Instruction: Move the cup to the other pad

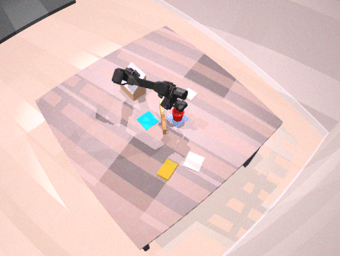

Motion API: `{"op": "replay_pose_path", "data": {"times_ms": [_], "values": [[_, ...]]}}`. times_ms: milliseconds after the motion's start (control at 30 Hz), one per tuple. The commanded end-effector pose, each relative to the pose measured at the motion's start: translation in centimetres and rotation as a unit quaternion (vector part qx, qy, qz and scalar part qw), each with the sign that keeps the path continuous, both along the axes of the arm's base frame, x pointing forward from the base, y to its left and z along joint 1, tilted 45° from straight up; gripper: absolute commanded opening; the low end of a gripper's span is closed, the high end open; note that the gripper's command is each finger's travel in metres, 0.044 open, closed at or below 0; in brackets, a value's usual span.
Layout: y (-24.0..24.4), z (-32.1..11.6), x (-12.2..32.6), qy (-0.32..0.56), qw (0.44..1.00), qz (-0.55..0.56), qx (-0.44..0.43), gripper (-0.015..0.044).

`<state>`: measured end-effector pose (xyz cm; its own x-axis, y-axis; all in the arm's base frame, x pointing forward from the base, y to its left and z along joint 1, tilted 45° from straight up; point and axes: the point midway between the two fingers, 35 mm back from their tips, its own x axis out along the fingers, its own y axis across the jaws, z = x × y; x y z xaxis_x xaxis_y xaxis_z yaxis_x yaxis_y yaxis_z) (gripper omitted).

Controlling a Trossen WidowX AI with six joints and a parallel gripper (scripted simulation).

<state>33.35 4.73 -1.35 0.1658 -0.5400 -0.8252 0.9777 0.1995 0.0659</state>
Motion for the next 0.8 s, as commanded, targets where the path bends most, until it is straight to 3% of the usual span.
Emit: {"op": "replay_pose_path", "data": {"times_ms": [0, 767], "values": [[0.3, -3.7, -1.8, 0.008, 0.992, -0.082, -0.093, 0.0148], [-0.9, -5.1, -1.4, 0.008, 0.992, -0.082, -0.092, 0.0148]]}}
